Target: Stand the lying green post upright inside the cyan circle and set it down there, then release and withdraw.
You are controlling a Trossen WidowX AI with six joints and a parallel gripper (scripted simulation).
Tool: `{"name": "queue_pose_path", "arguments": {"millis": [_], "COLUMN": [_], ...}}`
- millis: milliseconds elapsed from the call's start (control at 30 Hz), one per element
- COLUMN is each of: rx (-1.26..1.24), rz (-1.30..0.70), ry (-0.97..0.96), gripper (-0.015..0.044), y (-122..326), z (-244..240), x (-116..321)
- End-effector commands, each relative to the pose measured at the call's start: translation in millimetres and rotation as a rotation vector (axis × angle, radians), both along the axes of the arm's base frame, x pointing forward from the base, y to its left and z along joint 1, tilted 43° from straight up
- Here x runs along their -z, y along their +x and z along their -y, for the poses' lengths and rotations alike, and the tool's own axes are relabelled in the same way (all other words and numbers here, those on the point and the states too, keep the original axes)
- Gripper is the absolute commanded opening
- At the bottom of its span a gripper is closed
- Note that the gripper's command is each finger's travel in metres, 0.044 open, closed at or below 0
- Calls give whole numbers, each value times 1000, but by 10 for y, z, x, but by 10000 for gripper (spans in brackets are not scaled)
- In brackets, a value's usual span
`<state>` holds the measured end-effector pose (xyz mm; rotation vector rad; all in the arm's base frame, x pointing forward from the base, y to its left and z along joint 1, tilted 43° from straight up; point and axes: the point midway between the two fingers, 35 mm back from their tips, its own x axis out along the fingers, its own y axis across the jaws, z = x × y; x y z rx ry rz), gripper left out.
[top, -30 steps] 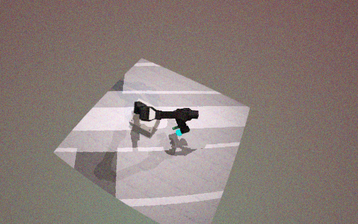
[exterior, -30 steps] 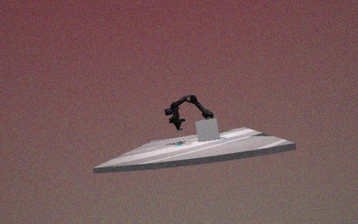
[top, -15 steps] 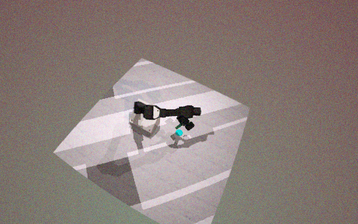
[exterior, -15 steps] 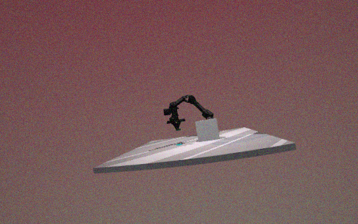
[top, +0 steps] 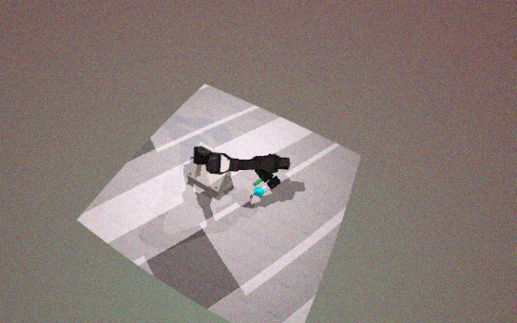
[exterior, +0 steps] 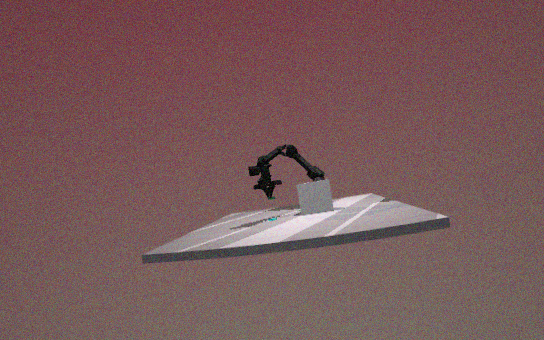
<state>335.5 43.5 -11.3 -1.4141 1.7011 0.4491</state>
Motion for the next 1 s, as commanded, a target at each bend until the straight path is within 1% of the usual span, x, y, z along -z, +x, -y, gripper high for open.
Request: {"name": "queue_pose_path", "arguments": {"millis": [0,967], "rx": [8,39], "rz": [-18,-70], "ry": [33,245], "gripper": [22,22], "y": [-28,-109], "z": [29,107], "x": [38,189]}}
